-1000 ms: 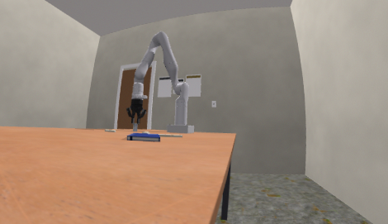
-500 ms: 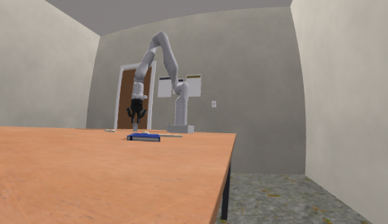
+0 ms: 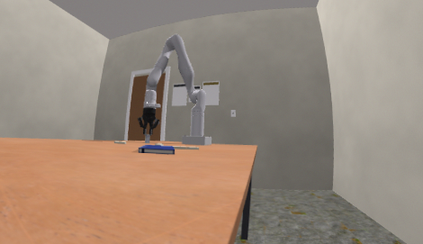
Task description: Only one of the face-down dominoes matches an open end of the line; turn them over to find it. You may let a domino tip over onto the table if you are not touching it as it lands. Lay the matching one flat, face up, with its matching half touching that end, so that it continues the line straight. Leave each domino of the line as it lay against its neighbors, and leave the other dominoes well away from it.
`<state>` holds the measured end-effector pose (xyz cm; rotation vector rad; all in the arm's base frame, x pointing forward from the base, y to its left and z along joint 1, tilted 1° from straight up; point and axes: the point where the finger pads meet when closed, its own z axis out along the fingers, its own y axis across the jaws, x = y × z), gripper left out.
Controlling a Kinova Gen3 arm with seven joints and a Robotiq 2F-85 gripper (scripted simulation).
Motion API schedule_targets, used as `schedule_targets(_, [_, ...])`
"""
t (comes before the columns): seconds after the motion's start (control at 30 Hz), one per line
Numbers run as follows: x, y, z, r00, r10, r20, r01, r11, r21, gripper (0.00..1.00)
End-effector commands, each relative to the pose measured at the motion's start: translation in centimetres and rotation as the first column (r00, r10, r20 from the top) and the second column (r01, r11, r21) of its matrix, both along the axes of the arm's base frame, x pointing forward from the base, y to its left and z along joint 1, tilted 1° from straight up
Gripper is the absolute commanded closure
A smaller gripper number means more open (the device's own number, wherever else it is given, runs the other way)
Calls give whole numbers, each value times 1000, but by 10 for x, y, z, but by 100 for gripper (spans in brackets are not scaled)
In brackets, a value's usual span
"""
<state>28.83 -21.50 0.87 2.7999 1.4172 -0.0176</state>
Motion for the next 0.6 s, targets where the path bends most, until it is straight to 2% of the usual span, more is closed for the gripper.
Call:
schedule_targets(0.0, [0, 0, 0, 1000, 0, 1, 0, 1000, 0, 65])
schedule_targets(0.57, [0, -1, 0, 1000, 0, 5, 0, 1000, 4, 65])
